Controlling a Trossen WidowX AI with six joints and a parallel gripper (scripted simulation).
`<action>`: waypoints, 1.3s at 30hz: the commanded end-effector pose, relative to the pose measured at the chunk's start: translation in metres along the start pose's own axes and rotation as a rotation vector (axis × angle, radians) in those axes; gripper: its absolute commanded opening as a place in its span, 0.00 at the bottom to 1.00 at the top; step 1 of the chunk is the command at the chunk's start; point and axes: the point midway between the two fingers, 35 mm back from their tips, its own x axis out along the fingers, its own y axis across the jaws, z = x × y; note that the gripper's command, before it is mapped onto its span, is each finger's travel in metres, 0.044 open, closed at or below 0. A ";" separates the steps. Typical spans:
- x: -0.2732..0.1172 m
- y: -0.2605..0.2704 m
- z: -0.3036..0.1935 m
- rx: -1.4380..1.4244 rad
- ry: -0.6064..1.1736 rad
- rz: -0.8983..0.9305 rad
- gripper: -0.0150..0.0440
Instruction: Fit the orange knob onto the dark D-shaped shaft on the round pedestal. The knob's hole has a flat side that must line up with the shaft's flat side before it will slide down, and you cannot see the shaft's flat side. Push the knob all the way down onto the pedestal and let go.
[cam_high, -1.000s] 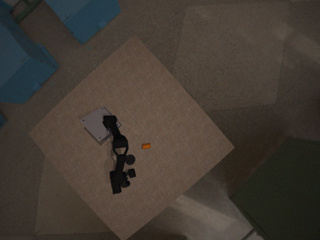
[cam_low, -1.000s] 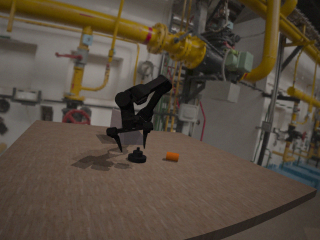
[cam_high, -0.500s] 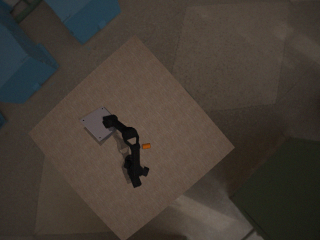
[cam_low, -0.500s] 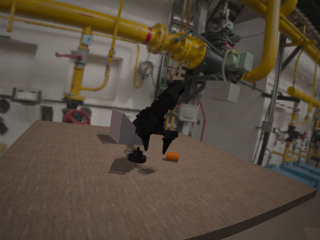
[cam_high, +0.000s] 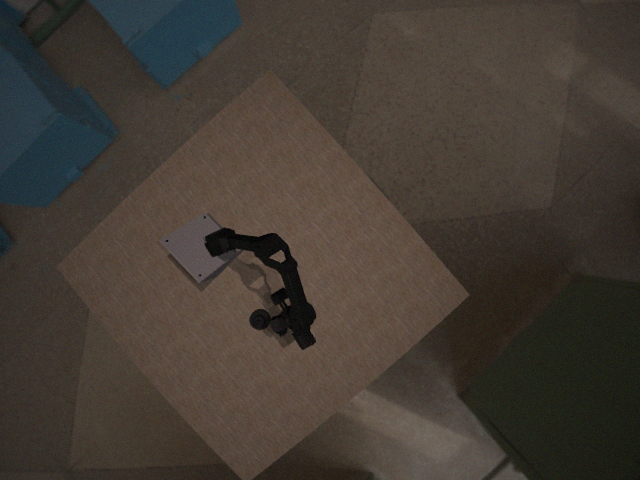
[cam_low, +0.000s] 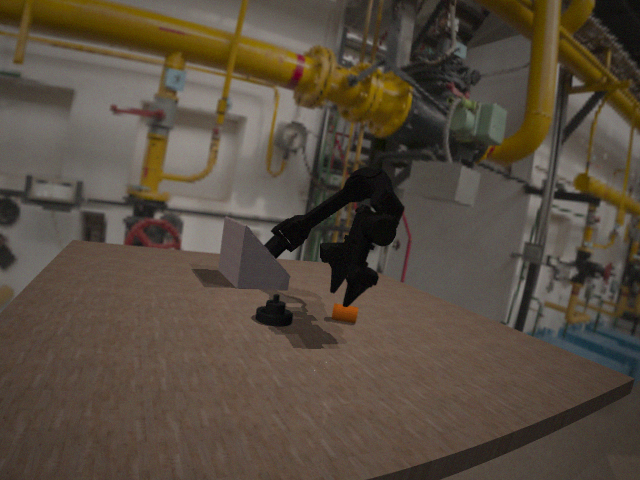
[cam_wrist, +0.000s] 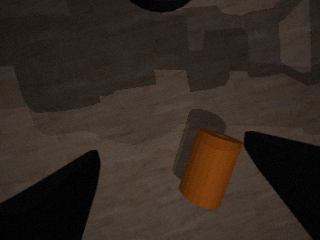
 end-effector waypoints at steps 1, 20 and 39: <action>-0.018 -0.040 -0.045 0.385 -0.168 -0.037 1.00; 0.005 -0.036 -0.051 0.387 -0.168 -0.037 1.00; 0.031 -0.034 -0.055 0.387 -0.168 -0.037 1.00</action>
